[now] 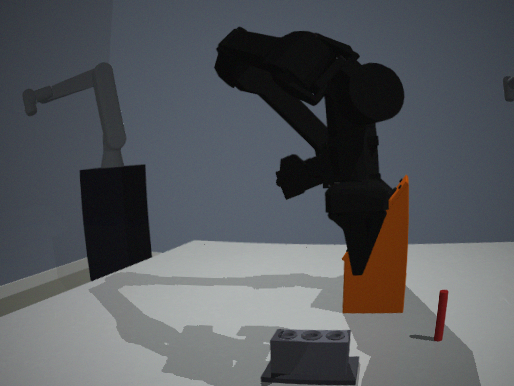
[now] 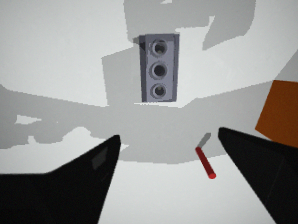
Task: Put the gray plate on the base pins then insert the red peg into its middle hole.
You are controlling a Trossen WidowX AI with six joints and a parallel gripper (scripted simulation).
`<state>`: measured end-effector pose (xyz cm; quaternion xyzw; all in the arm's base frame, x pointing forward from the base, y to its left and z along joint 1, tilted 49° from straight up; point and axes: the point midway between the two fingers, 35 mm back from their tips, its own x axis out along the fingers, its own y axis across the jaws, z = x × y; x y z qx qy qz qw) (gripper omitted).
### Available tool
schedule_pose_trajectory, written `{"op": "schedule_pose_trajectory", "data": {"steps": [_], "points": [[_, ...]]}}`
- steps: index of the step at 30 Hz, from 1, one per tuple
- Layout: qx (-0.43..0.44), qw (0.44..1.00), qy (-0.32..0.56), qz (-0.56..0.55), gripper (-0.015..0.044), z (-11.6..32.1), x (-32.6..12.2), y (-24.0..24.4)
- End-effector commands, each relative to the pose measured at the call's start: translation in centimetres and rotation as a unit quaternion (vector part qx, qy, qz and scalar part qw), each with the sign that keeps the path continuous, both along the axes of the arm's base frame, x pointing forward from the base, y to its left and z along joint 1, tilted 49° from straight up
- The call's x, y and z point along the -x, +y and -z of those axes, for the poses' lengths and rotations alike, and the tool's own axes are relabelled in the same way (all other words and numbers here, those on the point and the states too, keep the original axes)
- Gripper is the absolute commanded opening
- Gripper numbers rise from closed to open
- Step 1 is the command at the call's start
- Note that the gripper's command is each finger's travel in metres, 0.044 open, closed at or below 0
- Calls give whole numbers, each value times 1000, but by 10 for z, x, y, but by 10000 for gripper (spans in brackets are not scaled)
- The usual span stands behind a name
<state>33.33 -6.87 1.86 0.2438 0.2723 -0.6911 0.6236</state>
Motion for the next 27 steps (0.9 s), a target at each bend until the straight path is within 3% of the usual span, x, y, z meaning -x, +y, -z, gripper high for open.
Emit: {"op": "schedule_pose_trajectory", "data": {"steps": [1, 8, 27], "points": [[-11, 998, 50, -38, 440, 46, 26, 45], [-9, 990, 109, -86, 440, 99, 80, 94], [-8, 990, 109, -86, 440, 131, 91, 61]]}}
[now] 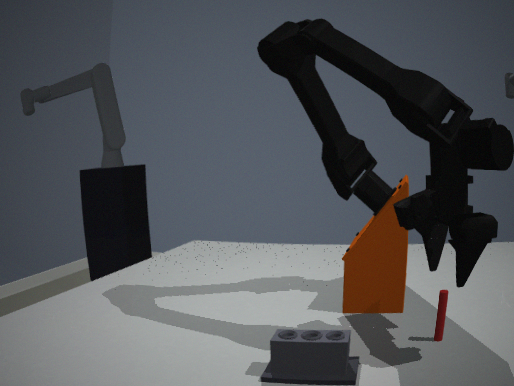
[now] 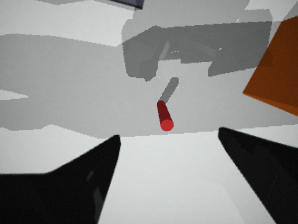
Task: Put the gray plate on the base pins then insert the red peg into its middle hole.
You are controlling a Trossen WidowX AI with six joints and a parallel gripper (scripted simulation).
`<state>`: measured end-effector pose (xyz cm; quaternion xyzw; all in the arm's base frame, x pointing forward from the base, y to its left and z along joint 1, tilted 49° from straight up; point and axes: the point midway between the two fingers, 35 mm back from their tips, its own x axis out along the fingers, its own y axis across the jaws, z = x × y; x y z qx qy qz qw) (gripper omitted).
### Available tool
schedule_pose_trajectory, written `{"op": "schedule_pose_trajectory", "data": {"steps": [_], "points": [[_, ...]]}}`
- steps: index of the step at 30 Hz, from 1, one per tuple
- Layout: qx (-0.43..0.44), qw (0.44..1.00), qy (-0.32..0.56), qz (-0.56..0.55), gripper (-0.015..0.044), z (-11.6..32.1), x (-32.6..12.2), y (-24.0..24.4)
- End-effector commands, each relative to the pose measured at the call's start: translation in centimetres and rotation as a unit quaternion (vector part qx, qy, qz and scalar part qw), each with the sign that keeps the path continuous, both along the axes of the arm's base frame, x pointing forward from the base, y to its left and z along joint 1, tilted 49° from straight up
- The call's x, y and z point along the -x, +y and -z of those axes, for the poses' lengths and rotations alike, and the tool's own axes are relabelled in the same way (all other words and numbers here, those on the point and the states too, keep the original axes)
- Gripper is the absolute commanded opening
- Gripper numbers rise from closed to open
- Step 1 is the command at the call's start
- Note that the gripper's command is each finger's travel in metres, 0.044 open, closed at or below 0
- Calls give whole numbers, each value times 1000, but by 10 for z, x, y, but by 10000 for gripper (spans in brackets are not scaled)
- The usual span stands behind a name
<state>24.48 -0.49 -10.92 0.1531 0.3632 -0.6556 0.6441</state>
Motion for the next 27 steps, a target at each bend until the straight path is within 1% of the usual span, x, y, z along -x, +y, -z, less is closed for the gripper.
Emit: {"op": "schedule_pose_trajectory", "data": {"steps": [1, 27], "points": [[2, 1000, 4, -3, 440, 4, 2, -4], [3, 1000, 4, -3, 440, 31, 6, -35]]}}
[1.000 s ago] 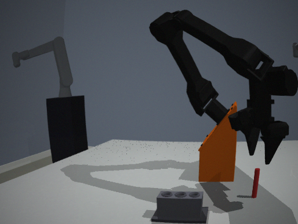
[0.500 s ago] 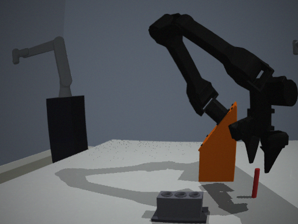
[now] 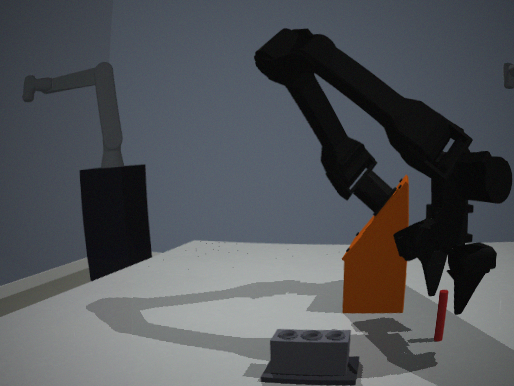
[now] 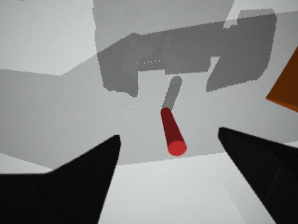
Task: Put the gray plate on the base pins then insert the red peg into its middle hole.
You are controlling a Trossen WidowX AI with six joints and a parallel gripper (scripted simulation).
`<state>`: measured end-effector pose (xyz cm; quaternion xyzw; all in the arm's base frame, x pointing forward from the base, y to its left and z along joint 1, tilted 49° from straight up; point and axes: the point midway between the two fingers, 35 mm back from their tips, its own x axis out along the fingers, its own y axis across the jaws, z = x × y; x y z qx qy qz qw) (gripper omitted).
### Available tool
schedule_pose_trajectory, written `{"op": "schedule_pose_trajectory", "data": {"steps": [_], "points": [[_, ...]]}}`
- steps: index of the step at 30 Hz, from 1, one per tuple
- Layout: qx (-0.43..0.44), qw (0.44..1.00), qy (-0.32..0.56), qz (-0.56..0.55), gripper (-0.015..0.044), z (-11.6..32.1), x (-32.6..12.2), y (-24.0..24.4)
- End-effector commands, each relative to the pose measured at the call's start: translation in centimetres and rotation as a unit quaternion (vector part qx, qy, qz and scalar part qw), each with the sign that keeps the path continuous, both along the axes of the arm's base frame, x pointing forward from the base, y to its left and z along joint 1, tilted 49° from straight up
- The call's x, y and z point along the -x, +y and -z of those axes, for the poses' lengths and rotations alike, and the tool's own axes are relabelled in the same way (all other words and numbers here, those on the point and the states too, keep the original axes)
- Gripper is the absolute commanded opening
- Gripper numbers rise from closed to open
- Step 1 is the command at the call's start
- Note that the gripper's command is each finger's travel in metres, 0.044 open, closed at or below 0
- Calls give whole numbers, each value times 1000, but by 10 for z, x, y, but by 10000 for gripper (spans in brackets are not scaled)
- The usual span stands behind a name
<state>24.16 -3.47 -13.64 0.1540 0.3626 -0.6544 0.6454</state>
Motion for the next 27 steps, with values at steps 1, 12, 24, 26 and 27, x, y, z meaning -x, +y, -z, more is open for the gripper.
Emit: {"op": "schedule_pose_trajectory", "data": {"steps": [1, 12, 24, 26, 27], "points": [[3, 1000, 6, -2, 440, 5, 3, -6], [5, 1000, 6, -2, 387, 12, 6, -15], [5, 1000, 6, -2, 72, 12, 6, -15], [5, 1000, 6, -2, 40, 12, 6, -15], [5, 1000, 6, -2, 33, 12, 6, -15]]}}
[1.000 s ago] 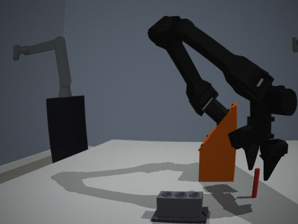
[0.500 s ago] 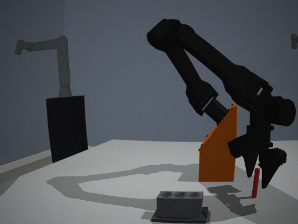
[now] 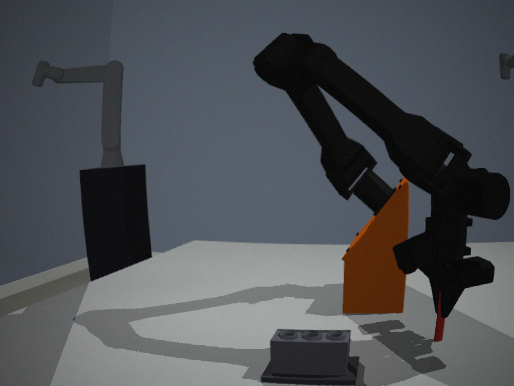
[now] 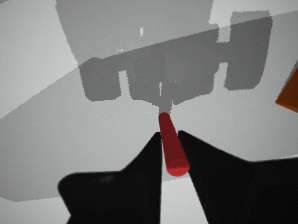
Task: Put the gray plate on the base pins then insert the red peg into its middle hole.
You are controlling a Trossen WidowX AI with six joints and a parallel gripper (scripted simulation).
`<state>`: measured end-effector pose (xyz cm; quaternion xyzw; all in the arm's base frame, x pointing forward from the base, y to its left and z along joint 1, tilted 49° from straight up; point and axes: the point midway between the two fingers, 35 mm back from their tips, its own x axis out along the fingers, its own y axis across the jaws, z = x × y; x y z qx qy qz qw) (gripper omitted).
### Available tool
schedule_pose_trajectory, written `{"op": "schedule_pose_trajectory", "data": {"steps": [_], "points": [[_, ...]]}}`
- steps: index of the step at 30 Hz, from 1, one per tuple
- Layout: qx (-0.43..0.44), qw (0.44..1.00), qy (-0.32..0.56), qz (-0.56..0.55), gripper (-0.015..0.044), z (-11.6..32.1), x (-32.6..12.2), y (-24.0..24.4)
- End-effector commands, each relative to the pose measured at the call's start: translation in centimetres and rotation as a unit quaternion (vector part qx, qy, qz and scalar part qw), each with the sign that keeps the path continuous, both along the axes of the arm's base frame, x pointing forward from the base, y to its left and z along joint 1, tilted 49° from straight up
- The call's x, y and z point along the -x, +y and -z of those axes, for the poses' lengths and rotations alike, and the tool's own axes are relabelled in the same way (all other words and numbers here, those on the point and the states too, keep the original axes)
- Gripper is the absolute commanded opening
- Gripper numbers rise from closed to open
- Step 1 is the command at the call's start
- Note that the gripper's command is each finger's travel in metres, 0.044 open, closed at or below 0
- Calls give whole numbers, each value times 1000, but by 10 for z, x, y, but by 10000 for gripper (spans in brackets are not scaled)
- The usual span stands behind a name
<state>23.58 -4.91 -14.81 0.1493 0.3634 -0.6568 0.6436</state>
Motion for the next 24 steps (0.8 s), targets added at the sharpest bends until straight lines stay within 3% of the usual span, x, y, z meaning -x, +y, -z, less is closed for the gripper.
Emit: {"op": "schedule_pose_trajectory", "data": {"steps": [1, 5, 24], "points": [[1, 1000, 2, -3, 26, 0, 0, -1], [1, 1000, 2, -3, 0, 0, 0, -1], [-3, 1000, 1, -4, 0, -25, -11, 32]]}}
